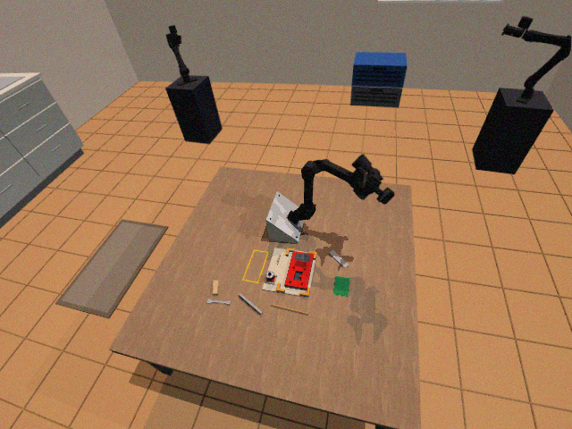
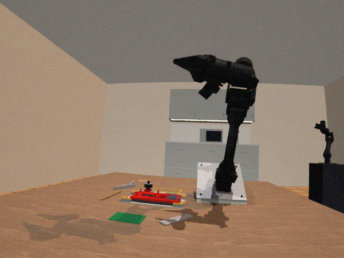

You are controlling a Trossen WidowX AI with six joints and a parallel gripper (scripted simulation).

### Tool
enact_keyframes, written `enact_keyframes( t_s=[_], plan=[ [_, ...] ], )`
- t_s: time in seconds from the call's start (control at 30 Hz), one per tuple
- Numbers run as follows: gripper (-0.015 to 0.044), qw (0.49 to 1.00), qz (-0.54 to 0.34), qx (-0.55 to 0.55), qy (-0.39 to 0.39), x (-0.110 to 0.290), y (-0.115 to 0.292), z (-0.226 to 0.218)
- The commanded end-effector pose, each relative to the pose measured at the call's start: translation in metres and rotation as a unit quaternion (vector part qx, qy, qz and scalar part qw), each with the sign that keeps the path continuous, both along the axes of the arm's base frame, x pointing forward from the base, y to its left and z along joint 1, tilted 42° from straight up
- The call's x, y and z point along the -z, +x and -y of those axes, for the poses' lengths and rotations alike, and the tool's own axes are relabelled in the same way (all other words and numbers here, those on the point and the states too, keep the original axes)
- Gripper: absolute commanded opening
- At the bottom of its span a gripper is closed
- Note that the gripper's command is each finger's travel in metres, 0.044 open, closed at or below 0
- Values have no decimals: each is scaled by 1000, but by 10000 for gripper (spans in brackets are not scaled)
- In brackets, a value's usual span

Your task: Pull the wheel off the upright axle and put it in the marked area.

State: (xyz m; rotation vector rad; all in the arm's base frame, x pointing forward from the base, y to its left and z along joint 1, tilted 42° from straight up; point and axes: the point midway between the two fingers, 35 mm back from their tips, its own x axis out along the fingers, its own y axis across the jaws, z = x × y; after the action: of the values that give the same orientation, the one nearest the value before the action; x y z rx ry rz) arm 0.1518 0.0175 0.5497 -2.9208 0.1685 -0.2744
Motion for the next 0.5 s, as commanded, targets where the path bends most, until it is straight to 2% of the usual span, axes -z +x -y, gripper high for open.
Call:
enact_keyframes(
  t_s=[0.0,0.1,0.27,0.47],
  plan=[
    [374,1000,1,2,-4,-1,0,-1],
    [300,997,20,28,-66,-9,3,-14],
    [300,976,49,75,-198,-22,15,-46],
    [300,926,65,114,-355,-26,41,-88]
  ],
)
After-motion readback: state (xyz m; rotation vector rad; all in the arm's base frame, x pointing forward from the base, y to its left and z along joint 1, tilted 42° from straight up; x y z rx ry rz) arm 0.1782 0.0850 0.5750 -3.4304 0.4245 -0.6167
